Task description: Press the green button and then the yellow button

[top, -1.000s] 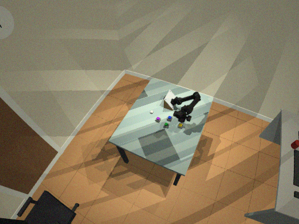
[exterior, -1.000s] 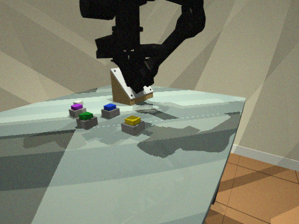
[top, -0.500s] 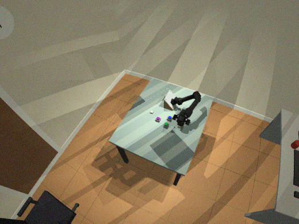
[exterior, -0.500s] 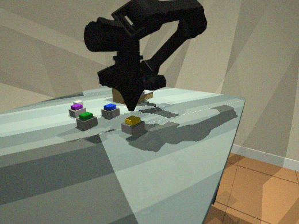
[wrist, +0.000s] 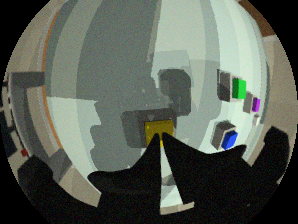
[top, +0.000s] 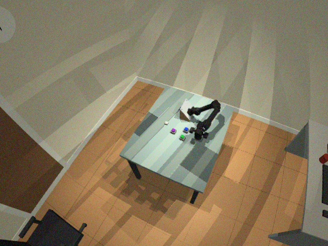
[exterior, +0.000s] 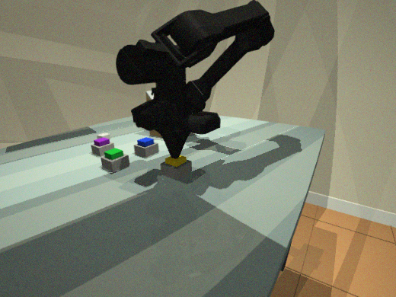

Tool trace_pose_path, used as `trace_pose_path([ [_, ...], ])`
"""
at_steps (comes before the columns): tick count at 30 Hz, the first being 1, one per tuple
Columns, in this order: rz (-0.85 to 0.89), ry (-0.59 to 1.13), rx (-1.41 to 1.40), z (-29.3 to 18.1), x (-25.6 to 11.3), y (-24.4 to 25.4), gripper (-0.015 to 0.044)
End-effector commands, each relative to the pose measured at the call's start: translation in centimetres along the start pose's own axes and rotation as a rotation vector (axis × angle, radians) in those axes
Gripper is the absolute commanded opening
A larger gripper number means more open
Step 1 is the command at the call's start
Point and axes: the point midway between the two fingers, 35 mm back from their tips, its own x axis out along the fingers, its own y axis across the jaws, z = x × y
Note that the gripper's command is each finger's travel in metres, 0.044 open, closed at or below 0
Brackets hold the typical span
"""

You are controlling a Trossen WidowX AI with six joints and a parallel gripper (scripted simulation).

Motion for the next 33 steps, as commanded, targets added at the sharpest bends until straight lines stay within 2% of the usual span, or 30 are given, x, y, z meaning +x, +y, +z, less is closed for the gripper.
trace_pose_path([
  [1,0.004,0.002,0.004,-0.1,0.5,0.0,0.0020],
  [19,0.004,0.002,0.004,-0.1,0.5,0.0,0.0020],
  [23,0.002,0.002,0.004,-0.1,-2.5,0.0,0.0020],
  [25,0.002,0.002,0.005,-0.1,-2.7,0.0,0.0020],
  [27,0.000,0.002,0.005,-0.1,-3.5,0.0,0.0073],
  [31,-0.002,0.004,0.006,-0.4,-8.1,0.3,0.0178],
  [33,0.000,0.004,0.006,-0.6,-8.9,0.4,0.0230],
])
